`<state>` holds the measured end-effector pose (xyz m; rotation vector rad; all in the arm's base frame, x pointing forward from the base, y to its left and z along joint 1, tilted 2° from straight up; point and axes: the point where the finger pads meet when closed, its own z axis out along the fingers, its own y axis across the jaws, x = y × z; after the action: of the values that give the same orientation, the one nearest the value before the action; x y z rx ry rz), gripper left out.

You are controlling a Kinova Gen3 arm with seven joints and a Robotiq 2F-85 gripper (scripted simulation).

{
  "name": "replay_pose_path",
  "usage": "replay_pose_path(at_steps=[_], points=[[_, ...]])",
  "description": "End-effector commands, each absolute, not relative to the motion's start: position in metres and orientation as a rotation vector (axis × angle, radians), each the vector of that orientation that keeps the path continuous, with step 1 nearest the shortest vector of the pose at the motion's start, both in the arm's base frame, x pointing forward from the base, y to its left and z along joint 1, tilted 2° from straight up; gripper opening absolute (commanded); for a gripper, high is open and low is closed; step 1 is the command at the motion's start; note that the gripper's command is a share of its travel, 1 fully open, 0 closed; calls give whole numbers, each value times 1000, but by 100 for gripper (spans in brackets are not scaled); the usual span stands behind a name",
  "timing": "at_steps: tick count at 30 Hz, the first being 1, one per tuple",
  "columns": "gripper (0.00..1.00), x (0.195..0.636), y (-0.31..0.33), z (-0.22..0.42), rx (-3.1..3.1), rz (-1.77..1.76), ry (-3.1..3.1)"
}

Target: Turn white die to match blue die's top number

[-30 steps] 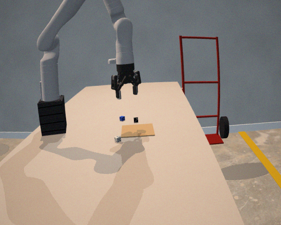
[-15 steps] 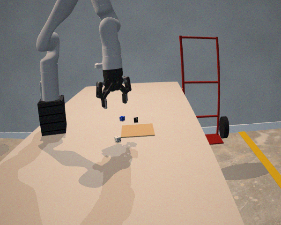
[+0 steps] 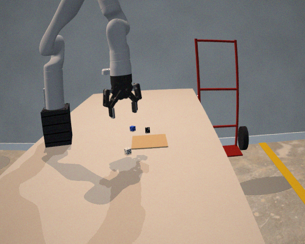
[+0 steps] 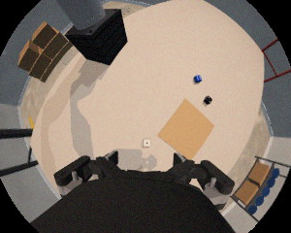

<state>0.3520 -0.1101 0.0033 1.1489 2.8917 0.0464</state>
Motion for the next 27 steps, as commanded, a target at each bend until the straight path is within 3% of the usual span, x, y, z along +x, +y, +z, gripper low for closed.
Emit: replay_pose_path(at_steps=[1, 13, 14, 27], points=[[100, 352, -110, 4, 1149, 46, 2890], [100, 355, -110, -49, 1148, 47, 2890], [35, 355, -110, -49, 1148, 47, 2890], [35, 355, -110, -49, 1148, 47, 2890]])
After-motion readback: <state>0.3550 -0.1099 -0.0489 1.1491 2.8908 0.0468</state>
